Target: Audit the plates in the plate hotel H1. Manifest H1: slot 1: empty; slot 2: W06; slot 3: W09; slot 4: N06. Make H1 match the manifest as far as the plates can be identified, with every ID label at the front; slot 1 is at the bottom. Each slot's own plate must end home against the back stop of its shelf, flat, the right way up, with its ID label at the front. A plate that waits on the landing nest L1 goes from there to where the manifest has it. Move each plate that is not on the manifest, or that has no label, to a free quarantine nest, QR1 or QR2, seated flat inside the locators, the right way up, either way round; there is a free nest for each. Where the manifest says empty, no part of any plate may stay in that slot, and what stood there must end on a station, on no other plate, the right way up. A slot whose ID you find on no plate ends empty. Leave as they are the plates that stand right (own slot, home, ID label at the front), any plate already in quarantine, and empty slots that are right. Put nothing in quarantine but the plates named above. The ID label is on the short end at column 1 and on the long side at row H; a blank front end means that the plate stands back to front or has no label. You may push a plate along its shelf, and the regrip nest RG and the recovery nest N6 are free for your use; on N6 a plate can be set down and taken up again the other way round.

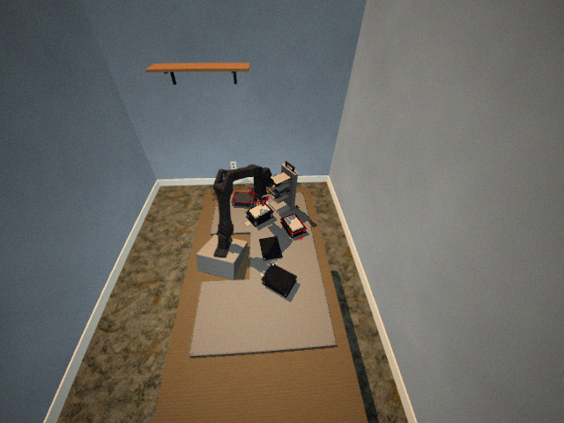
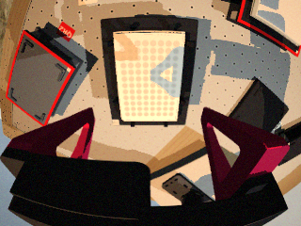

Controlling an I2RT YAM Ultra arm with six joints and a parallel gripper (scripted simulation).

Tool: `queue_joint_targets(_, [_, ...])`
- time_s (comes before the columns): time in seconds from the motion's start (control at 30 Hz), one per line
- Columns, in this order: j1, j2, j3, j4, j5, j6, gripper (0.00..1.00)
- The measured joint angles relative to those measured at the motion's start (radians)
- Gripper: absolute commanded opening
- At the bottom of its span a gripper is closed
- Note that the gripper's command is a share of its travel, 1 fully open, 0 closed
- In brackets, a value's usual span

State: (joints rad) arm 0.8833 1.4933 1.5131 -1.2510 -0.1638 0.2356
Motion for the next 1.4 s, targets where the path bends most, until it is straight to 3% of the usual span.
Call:
queue_joint_targets(0.8, [-0.036,0.017,0.232,-0.225,-0.011,-0.035,1.0])
queue_joint_targets(1.1, [-0.053,0.04,0.352,-0.292,-0.016,-0.05,1.0])
queue_joint_targets(1.4, [-0.054,0.013,0.345,-0.307,-0.017,-0.05,1.0])
